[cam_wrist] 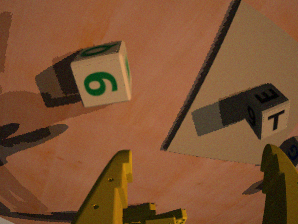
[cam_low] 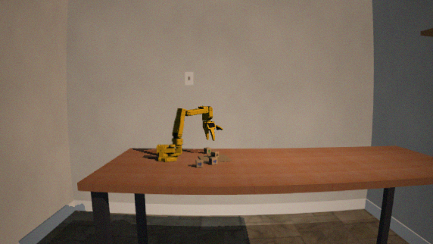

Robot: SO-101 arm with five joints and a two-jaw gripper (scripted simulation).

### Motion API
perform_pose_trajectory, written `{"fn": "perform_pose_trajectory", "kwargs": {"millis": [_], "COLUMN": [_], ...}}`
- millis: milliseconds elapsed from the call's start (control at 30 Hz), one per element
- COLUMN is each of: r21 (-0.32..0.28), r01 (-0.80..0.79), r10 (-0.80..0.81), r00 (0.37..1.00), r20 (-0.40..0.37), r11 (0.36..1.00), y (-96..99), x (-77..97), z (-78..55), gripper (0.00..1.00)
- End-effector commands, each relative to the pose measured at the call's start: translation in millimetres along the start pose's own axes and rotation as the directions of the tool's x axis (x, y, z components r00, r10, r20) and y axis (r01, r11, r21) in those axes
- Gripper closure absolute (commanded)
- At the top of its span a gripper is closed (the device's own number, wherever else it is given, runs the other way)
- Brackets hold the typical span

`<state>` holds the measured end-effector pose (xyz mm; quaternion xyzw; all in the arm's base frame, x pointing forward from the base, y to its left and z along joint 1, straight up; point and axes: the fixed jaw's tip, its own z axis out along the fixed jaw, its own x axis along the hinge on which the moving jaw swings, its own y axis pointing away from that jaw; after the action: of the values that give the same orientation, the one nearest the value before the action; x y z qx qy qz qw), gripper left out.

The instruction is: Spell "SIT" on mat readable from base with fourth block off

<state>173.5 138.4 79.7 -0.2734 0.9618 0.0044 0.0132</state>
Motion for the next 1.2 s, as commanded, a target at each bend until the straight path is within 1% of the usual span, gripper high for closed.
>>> {"fn": "perform_pose_trajectory", "kwargs": {"millis": [0,33,133,233,300,400,1167], "r21": [-0.004,-0.004,-0.001,0.001,0.003,0.004,0.004], "r01": [-0.101,-0.101,-0.206,-0.293,-0.335,-0.371,-0.382], "r10": [0.101,0.101,0.205,0.292,0.334,0.371,0.381], "r00": [0.993,0.993,0.977,0.954,0.941,0.927,0.923], "r20": [0.066,0.066,0.063,0.061,0.060,0.059,0.059], "r11": [0.995,0.995,0.979,0.956,0.942,0.928,0.924], "y": [-21.6,-21.6,-44.5,-63.2,-72.2,-79.9,-82.1], "x": [-2.9,-2.9,1.3,6.6,9.9,13.1,14.0], "z": [-13.4,-13.4,-14.3,-15.0,-15.3,-15.6,-15.7], "gripper": [0.65,0.65,0.65,0.65,0.65,0.65,0.65]}}
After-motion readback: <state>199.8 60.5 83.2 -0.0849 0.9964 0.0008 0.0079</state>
